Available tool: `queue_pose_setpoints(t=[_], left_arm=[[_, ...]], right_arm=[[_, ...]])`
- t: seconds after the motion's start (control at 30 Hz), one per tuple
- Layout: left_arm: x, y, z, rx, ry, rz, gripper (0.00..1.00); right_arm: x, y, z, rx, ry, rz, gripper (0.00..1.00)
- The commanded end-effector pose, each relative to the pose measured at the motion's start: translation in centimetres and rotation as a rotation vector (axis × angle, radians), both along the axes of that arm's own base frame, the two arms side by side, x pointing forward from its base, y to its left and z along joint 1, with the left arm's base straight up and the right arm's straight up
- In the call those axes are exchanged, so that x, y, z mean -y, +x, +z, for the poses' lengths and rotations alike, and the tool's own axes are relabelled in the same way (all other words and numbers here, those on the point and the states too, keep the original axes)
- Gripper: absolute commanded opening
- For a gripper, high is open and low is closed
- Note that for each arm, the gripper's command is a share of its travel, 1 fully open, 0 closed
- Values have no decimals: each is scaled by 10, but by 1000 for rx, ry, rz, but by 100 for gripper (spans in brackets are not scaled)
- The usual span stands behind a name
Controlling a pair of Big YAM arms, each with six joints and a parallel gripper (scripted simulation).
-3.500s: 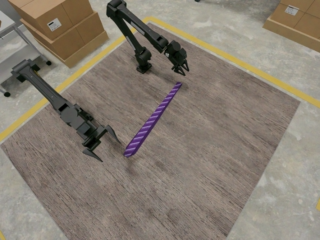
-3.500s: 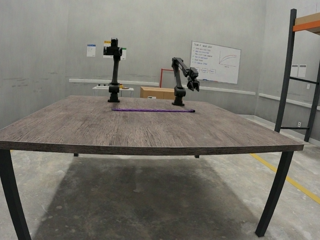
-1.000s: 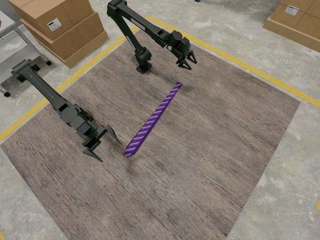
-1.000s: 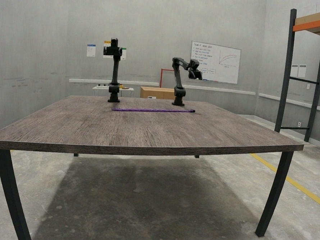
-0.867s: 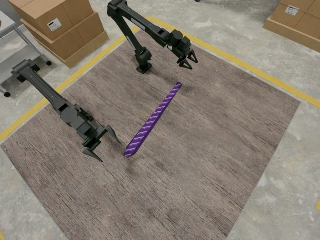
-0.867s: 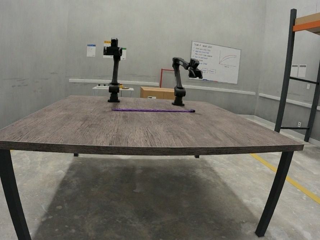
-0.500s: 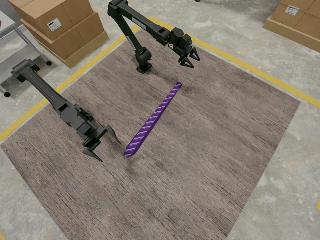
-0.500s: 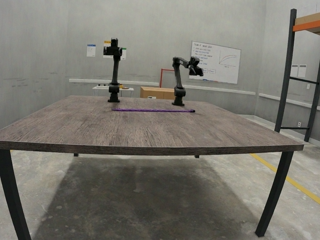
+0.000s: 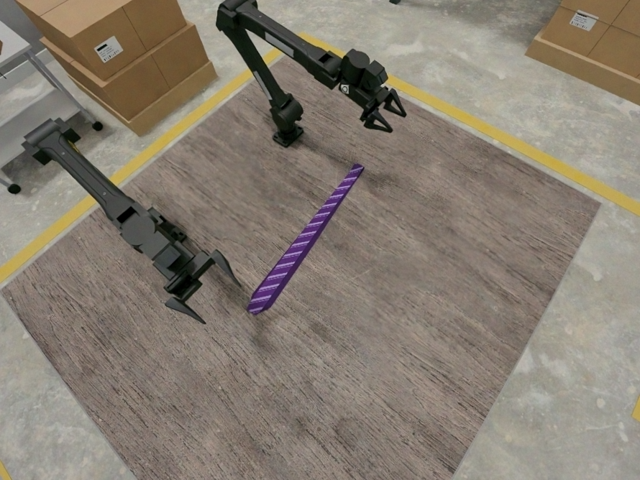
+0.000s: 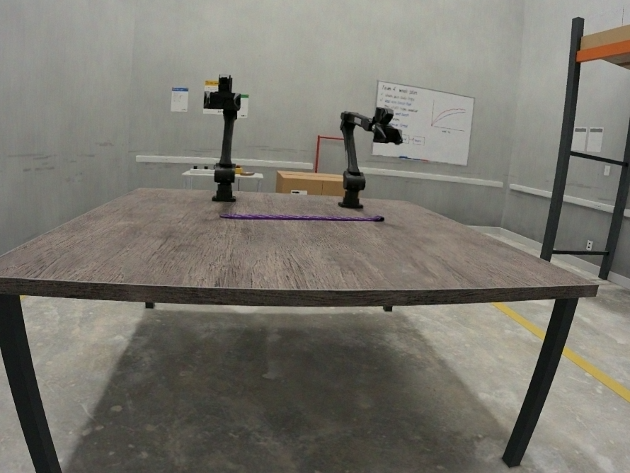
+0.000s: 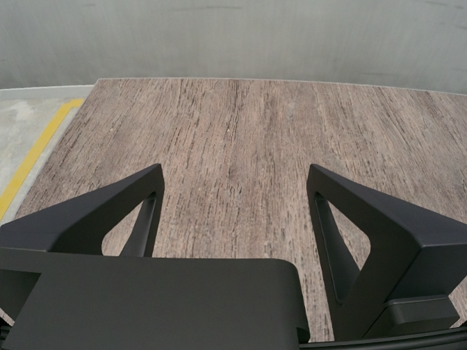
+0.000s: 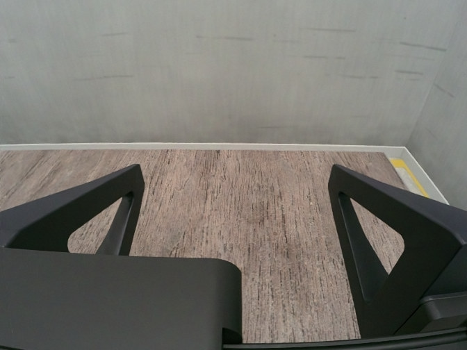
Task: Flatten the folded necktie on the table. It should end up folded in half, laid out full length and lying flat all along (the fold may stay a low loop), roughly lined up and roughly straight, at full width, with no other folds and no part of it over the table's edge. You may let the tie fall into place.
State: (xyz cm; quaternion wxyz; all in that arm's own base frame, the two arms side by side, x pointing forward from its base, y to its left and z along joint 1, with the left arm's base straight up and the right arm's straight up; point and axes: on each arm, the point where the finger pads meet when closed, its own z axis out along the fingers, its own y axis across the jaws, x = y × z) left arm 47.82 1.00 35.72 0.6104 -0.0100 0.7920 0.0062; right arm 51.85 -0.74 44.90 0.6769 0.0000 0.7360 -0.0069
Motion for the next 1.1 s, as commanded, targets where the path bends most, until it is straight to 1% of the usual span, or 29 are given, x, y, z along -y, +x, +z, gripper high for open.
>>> queue_pose_setpoints(t=[0.0,0.03,0.1,0.33,0.47,0.53,0.63,1.07], left_arm=[[4,17,58,106,-1,-6,77],[5,19,63,116,0,-7,78],[5,19,63,116,0,-7,78],[6,25,77,145,2,-11,81],[6,25,77,145,2,-11,81],[7,28,86,162,2,-13,83],[7,28,86,162,2,-13,83],[9,37,107,204,5,-18,89]], right_arm=[[-7,2,32,63,11,10,100],[-7,2,32,63,11,10,100],[-7,2,32,63,11,10,100],[-7,2,32,63,11,10,100],[-7,2,32,63,11,10,100],[-7,2,32,63,11,10,100],[-7,2,32,63,11,10,100],[-7,2,32,63,11,10,100]])
